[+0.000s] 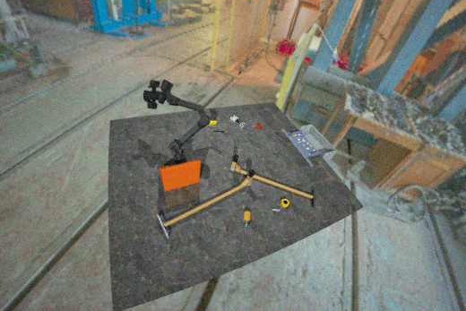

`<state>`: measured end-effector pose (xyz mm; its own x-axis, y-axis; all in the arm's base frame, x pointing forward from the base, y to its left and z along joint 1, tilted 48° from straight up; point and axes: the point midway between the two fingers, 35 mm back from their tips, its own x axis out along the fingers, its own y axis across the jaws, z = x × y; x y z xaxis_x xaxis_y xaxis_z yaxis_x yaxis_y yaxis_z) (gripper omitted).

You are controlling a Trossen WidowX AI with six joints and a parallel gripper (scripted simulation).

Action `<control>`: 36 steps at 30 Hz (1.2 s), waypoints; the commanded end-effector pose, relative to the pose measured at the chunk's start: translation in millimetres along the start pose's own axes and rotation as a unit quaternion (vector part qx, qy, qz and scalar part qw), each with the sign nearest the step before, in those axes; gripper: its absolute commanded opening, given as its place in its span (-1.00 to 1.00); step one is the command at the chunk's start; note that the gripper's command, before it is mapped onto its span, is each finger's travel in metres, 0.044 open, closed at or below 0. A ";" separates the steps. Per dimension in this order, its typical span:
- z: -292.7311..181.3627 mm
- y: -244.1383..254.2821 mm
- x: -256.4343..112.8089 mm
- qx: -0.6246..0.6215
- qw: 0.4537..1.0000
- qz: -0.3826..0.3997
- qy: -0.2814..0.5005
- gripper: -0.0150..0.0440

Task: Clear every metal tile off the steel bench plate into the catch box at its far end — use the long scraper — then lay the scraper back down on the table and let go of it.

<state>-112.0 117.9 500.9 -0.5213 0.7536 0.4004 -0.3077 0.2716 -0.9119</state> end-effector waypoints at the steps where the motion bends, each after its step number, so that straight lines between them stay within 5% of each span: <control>1: 0.8 0.3 0.4 0.001 1.000 0.000 -0.002 1.00; 18: 0.8 0.3 0.4 0.001 1.000 0.000 -0.002 1.00; 36: -2.6 6.7 17.3 -0.014 0.999 0.009 0.032 -0.49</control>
<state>-117.8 130.1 500.9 -0.4818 0.7873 0.3846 -0.2818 0.2764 -0.9188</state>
